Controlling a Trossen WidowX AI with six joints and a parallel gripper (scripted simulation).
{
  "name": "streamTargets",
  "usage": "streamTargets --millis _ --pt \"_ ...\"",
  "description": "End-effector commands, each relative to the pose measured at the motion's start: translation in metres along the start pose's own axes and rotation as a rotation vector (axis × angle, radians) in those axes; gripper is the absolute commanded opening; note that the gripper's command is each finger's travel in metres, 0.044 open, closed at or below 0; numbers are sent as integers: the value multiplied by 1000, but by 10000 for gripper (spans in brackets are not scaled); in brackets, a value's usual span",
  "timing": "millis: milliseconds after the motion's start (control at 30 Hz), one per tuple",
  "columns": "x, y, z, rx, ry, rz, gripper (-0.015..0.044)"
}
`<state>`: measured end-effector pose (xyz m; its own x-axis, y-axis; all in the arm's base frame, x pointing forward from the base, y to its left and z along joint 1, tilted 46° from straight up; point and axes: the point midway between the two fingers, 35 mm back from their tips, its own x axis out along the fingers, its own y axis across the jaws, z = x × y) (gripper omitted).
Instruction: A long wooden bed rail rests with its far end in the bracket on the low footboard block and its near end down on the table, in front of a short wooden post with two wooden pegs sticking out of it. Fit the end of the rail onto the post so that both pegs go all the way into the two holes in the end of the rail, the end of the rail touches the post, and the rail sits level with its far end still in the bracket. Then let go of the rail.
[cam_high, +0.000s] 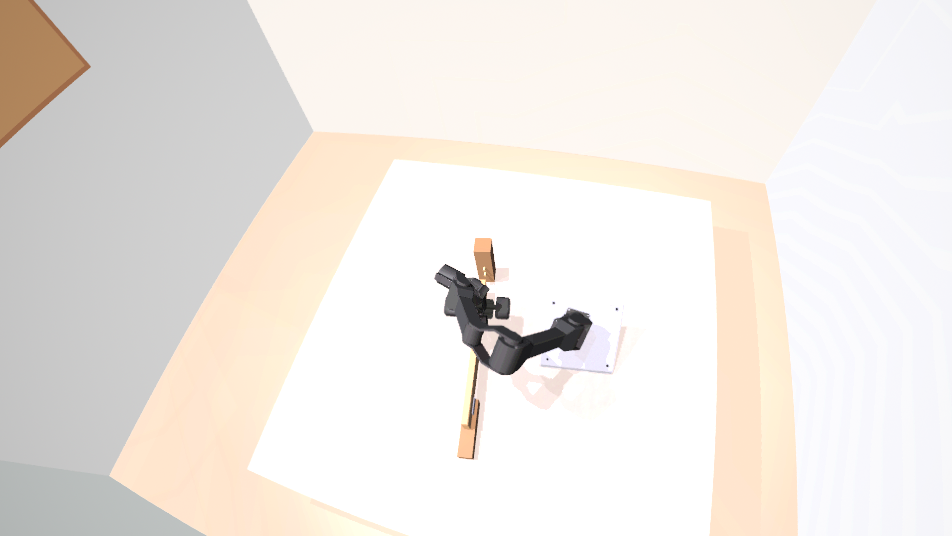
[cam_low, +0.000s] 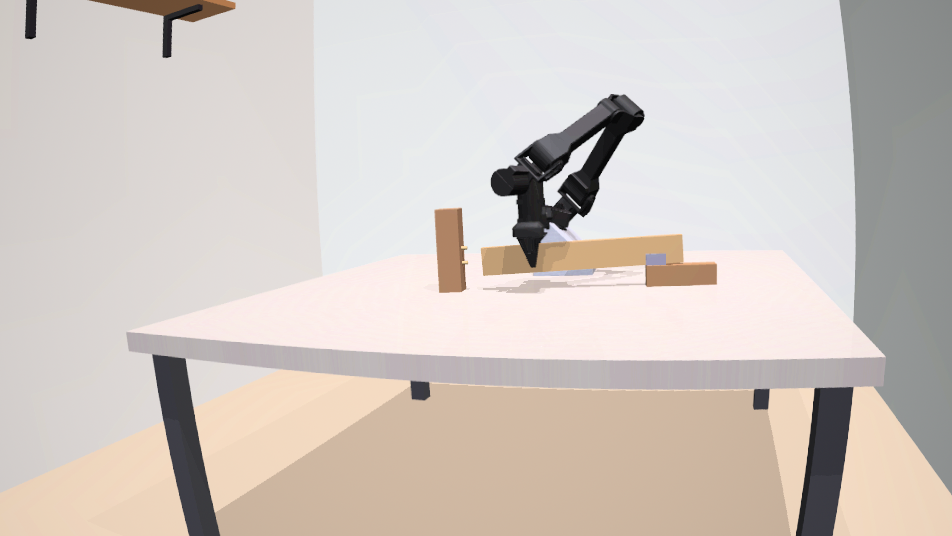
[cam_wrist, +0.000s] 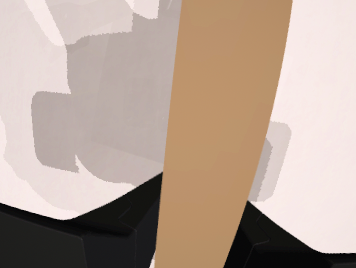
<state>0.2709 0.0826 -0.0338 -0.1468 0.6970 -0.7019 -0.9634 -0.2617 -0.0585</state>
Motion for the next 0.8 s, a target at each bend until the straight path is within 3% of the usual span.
streamTargets --millis 0,767 --pt "-6 -3 0 -1 -3 -13 0" --pt "-15 -3 0 0 -2 -13 0"
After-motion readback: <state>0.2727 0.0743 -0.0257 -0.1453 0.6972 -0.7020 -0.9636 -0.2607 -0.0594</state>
